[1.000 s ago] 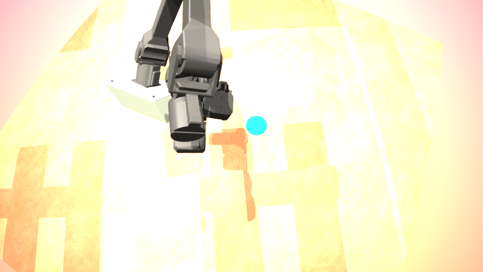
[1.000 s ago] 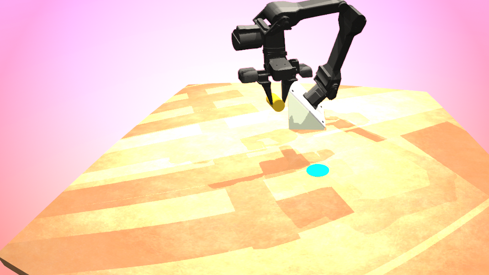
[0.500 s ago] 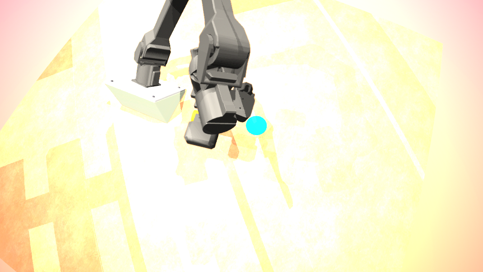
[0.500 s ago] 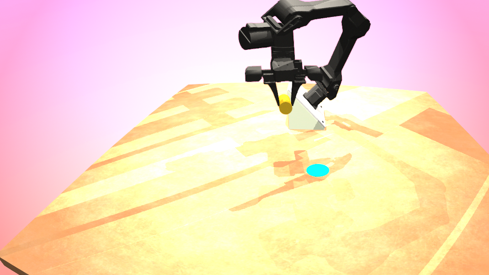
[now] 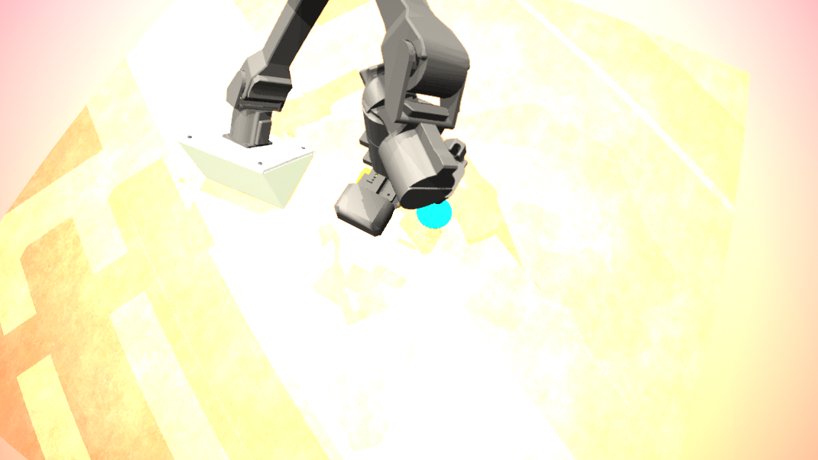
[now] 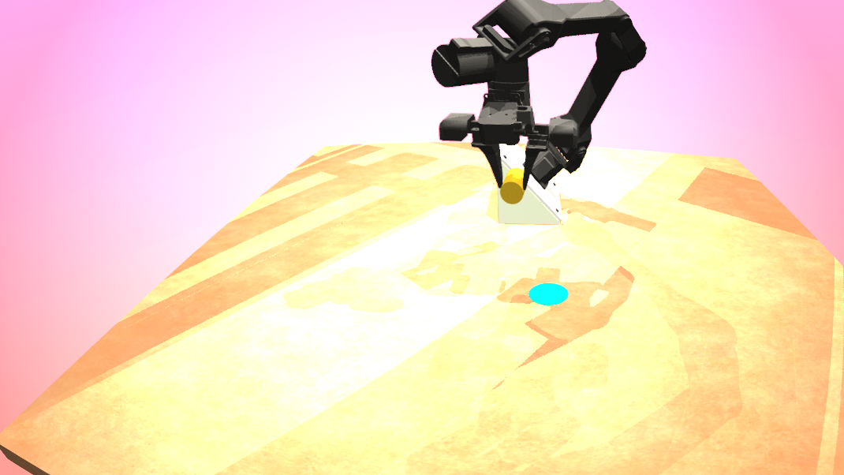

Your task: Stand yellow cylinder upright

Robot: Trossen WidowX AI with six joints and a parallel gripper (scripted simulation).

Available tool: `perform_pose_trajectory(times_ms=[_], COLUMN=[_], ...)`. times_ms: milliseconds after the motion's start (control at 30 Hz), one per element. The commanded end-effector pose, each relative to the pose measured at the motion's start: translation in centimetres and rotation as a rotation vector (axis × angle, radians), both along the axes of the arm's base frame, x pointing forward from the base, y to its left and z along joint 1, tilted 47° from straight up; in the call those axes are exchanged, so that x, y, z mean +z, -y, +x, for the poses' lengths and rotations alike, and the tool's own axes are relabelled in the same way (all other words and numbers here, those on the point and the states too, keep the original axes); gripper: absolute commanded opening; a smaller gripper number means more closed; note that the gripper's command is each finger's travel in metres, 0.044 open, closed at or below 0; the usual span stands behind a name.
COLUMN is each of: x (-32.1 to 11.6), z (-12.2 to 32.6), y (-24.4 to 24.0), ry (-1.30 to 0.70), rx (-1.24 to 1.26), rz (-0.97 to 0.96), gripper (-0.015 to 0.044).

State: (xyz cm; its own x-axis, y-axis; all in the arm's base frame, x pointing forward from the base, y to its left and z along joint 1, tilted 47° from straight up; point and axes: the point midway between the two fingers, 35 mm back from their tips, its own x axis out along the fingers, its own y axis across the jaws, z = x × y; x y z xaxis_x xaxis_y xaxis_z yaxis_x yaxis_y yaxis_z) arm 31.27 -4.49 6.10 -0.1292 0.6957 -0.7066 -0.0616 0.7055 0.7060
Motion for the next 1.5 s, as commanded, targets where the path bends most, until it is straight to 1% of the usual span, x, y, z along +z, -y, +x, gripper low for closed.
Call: perform_pose_trajectory(times_ms=[0,567,1467], x=[0.9,4.1,2.6], z=[0.9,3.2,3.0], y=[-0.9,-4.4,-4.8], ry=[-0.044,-0.235,-0.161], rx=[-0.049,-0.232,-0.258], rz=[-0.007,-0.026,-0.135], gripper=[0.0105,0.0105,0.0105])
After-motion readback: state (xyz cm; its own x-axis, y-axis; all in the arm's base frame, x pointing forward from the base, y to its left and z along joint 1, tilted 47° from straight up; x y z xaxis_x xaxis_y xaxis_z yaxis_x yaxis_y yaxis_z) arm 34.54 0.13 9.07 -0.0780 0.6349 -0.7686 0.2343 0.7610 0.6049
